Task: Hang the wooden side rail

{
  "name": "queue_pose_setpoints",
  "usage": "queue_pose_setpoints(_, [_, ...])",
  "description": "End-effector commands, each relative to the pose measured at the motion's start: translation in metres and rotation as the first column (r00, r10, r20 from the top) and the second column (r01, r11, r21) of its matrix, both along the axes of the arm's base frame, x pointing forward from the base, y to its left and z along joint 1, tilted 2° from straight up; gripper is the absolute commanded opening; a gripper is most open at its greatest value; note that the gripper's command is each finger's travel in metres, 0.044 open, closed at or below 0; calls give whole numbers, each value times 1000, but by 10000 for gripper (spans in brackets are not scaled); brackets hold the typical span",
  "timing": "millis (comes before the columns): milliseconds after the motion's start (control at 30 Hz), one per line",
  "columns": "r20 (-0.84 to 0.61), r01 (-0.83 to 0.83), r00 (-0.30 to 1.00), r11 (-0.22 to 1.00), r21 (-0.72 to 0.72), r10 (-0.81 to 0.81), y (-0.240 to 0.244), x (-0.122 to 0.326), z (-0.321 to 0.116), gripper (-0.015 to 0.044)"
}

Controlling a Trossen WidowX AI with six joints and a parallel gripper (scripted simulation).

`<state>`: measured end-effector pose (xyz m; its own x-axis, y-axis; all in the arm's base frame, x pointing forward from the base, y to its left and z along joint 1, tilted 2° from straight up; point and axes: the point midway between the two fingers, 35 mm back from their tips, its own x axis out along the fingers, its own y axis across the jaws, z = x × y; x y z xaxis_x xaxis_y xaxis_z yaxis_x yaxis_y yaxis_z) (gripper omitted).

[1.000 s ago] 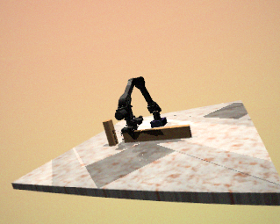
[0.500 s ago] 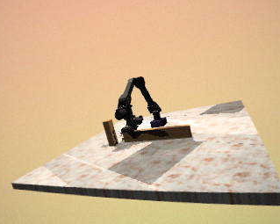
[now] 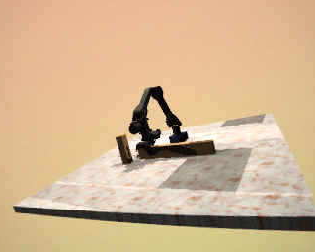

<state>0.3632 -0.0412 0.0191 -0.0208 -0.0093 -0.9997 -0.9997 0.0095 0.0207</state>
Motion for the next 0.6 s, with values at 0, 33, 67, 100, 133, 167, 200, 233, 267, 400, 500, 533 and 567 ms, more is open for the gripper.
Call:
queue_pose_setpoints(0, [16, -7, 1000, 1000, 1, 7, 0, 3, 7, 0])
queue_pose_setpoints(33, [16, -7, 1000, 1000, 1, 7, 0, 3, 7, 0])
queue_pose_setpoints(67, [16, -7, 1000, 1000, 1, 7, 0, 3, 7, 0])
queue_pose_setpoints(100, [16, -7, 1000, 1000, 1, 7, 0, 3, 7, 0])
queue_pose_setpoints(133, [16, -7, 1000, 1000, 1, 7, 0, 3, 7, 0])
queue_pose_setpoints(167, [16, -7, 1000, 1000, 1, 7, 0, 3, 7, 0])
queue_pose_setpoints(200, [16, -7, 1000, 1000, 1, 7, 0, 3, 8, 0])
queue_pose_setpoints(233, [16, -7, 1000, 1000, 1, 7, 0, 3, 8, 0])
queue_pose_setpoints(267, [16, -7, 1000, 1000, 1, 7, 0, 3, 8, 0])
queue_pose_setpoints(400, [16, -7, 1000, 1000, 1, 7, 0, 3, 9, 0])
queue_pose_setpoints(500, [16, -7, 1000, 1000, 1, 7, 0, 3, 9, 0])
queue_pose_setpoints(533, [16, -7, 1000, 1000, 1, 7, 0, 3, 9, 0])
queue_pose_setpoints(567, [16, -7, 1000, 1000, 1, 7, 0, 3, 9, 0])
